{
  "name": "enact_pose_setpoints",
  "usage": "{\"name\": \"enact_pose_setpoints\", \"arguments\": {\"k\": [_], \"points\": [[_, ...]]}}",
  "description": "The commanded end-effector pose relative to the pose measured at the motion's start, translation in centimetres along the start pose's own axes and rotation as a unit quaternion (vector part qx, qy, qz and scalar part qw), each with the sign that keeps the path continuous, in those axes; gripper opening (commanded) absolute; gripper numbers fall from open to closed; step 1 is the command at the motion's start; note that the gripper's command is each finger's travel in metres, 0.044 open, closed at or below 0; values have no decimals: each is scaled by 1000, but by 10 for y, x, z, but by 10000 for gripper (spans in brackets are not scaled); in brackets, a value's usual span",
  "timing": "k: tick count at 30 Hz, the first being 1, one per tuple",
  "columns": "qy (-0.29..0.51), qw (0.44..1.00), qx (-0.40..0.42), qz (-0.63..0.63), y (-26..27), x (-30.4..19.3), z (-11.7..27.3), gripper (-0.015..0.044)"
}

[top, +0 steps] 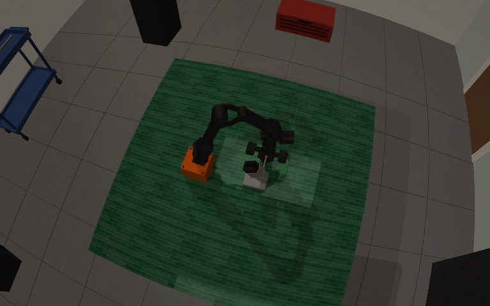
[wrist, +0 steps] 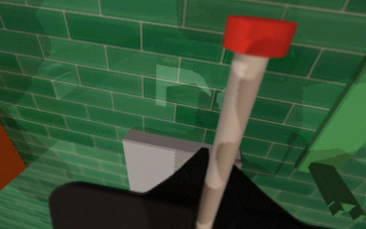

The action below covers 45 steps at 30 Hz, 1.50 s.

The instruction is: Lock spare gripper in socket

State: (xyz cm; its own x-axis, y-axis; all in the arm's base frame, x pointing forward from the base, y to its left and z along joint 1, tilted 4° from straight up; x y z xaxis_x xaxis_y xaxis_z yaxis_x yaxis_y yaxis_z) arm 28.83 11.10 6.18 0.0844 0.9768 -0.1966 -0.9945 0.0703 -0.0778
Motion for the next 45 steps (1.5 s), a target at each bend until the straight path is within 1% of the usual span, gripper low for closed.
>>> {"name": "enact_pose_setpoints", "arguments": {"k": [1, 41, 45], "points": [[-2, 1000, 0, 1, -1, -3, 0, 0], [-1, 1000, 4, 2, -6, -31, -8, 0], [0, 1000, 5, 1, -6, -30, -8, 105]]}}
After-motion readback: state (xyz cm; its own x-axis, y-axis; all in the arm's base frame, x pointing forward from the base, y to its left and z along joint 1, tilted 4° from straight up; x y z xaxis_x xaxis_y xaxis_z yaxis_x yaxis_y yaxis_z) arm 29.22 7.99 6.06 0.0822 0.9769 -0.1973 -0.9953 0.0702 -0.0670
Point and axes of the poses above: the point midway between the two fingers, 35 mm back from their tips, its own z axis back along the fingers, its own y axis across the jaws, x = y × z, the point moved 4 cm from there along z, back along the fingers, and after that the axes turned 9 degrees about -z, right-handed, at the moved point
